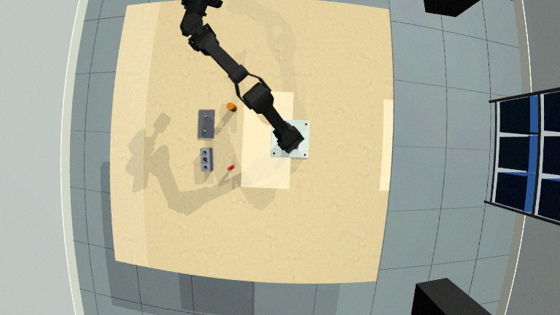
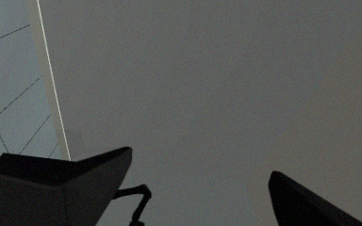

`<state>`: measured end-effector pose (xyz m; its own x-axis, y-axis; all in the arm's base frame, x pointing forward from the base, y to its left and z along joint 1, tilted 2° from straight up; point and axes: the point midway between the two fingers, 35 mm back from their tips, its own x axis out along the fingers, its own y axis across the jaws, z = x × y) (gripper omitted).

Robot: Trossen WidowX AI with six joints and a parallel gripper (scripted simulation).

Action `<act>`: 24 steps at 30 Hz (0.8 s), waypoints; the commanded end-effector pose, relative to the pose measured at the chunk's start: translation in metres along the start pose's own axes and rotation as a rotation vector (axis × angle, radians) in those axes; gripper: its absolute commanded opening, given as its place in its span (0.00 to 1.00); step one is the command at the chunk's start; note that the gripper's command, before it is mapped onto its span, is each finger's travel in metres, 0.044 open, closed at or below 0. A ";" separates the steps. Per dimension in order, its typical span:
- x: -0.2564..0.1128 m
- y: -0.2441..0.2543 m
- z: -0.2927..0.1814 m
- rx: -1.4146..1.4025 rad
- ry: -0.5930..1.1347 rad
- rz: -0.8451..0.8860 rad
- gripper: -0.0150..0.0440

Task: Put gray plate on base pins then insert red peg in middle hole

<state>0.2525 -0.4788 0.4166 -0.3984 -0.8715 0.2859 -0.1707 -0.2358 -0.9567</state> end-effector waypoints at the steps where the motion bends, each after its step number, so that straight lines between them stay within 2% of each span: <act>1: 0.000 0.000 0.000 0.000 0.000 0.000 0.98; 4: -0.015 0.000 0.019 0.061 -0.083 0.012 1.00; 12: -0.118 0.009 0.105 0.410 -0.492 0.236 1.00; 18: -0.215 0.020 0.139 0.676 -0.697 0.574 1.00; 24: -0.307 0.035 0.143 0.846 -0.738 0.965 1.00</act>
<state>0.4767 -0.3383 0.3063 0.4154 -0.8939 -0.1684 0.5006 0.3793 -0.7782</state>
